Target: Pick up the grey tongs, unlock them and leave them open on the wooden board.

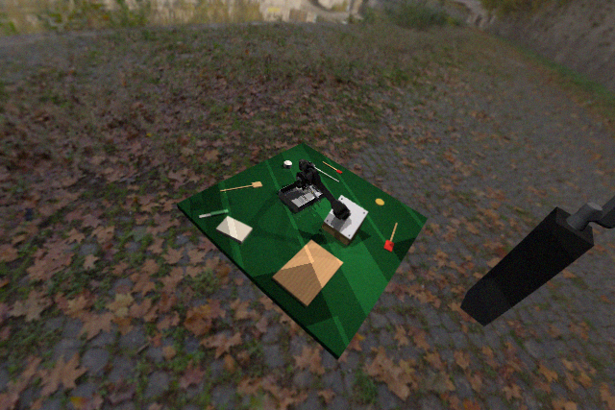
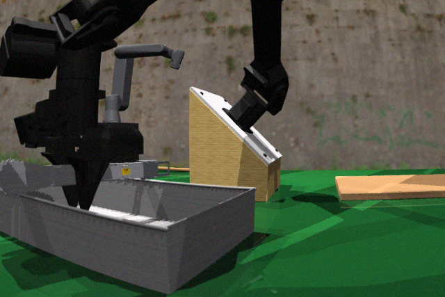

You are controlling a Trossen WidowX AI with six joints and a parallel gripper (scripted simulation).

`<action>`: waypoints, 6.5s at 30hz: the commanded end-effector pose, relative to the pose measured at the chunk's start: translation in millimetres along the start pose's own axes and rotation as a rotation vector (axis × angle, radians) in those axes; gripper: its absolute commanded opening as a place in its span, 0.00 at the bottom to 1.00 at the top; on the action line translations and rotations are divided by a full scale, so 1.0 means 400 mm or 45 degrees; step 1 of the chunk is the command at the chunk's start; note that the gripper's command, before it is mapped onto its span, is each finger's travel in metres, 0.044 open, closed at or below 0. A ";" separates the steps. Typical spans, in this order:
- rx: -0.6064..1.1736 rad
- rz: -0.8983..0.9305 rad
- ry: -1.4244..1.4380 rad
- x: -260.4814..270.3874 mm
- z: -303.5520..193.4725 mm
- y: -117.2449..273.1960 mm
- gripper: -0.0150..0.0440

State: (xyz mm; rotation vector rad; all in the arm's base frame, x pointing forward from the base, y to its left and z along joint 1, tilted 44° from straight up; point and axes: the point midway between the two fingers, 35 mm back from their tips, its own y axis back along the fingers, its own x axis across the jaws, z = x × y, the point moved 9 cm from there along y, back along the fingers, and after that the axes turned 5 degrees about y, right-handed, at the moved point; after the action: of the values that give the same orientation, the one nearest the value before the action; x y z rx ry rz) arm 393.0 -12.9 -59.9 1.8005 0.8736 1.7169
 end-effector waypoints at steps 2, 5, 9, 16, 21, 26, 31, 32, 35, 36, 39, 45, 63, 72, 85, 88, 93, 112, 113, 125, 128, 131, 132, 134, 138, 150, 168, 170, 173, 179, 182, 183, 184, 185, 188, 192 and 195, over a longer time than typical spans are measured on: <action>-0.002 0.007 0.002 0.002 0.001 0.001 0.36; -0.002 0.007 0.002 0.002 0.001 0.001 0.33; -0.002 0.007 0.002 0.002 0.001 0.001 0.29; -0.002 0.007 0.002 0.001 0.002 0.007 0.01; -0.005 0.005 -0.005 -0.004 0.008 0.131 0.00; -0.005 0.009 -0.010 -0.005 -0.002 0.247 0.00; -0.005 0.009 -0.010 -0.005 -0.002 0.247 0.00; -0.005 0.009 -0.010 -0.005 -0.002 0.247 0.00; -0.005 0.009 -0.010 -0.005 -0.002 0.247 0.00; -0.005 0.009 -0.010 -0.005 -0.002 0.247 0.00; 0.007 0.017 -0.021 0.001 -0.002 0.232 0.00; 0.014 -0.006 -0.104 0.073 0.002 0.238 0.00; -0.011 -0.042 -0.512 0.397 -0.032 0.250 0.00; -0.025 -0.040 -0.692 0.545 -0.087 0.252 0.00; -0.016 -0.006 -0.981 0.725 -0.200 0.253 0.00; -0.009 0.004 -1.048 0.762 -0.232 0.254 0.00; 0.007 0.021 -1.160 0.817 -0.288 0.256 0.00; 0.008 -0.022 -0.829 0.877 -0.344 0.234 0.00; 0.009 -0.029 -0.768 0.884 -0.351 0.231 0.00; 0.029 -0.103 -0.036 0.961 -0.441 0.192 0.00; 0.038 -0.117 0.146 0.978 -0.464 0.184 0.00; 0.048 -0.129 0.329 0.994 -0.488 0.177 0.00; 0.051 -0.132 0.390 0.999 -0.496 0.175 0.00; 0.060 -0.138 0.511 1.009 -0.512 0.171 0.00; 0.072 -0.148 0.755 1.027 -0.545 0.164 0.00; 0.118 -0.163 1.482 1.074 -0.647 0.150 0.00; 0.175 -0.140 2.564 1.117 -0.798 0.152 0.00; 0.178 -0.136 2.683 1.120 -0.814 0.154 0.00; 0.184 -0.127 2.862 1.124 -0.839 0.157 0.00; 0.189 -0.107 3.218 1.129 -0.886 0.165 0.00; 0.189 -0.096 3.395 1.130 -0.910 0.170 0.00; 0.188 -0.093 3.454 1.131 -0.918 0.172 0.00; 0.188 -0.089 3.513 1.131 -0.925 0.174 0.00; 0.186 -0.085 3.572 1.131 -0.933 0.176 0.00; 0.181 -0.073 3.748 1.131 -0.955 0.182 0.00; 0.170 -0.057 3.982 1.130 -0.985 0.191 0.00; 0.158 -0.046 4.157 1.129 -1.006 0.199 0.00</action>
State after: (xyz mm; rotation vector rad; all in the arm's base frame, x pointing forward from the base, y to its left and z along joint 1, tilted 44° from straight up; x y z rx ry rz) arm 9.5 242.5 330.7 1.5937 -0.7552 -1.6934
